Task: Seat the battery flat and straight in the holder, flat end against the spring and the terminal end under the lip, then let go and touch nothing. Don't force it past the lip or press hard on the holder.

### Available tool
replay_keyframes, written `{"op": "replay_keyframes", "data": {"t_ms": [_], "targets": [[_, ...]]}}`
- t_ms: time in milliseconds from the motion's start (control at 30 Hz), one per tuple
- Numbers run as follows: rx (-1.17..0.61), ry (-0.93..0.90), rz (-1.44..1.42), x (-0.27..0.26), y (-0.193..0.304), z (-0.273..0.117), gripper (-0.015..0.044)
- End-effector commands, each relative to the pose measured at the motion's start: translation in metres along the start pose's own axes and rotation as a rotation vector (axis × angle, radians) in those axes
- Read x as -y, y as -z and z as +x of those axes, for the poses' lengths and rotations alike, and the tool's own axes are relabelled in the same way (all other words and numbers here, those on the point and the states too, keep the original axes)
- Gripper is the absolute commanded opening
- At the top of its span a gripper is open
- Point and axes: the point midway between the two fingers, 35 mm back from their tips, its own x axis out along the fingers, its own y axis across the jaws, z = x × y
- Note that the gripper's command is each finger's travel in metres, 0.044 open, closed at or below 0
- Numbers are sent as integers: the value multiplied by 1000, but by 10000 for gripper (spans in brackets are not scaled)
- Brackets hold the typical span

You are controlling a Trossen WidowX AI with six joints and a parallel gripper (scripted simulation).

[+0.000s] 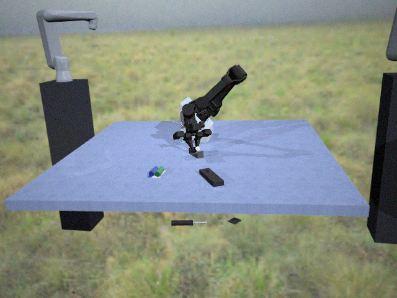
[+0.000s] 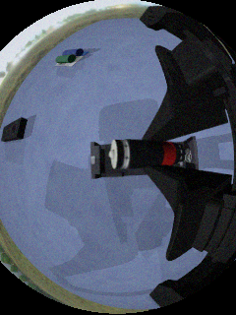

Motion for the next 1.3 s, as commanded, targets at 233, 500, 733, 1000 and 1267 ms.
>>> {"op": "replay_keyframes", "data": {"t_ms": [233,500,733,1000,1267], "targets": [[-73,34,-6,8,0,5,72],[-117,34,-7,9,-1,7,72],[-155,31,-10,9,-2,9,72],[-198,25,-16,8,-2,10,72],[-245,20,-20,6,-3,10,72]]}}
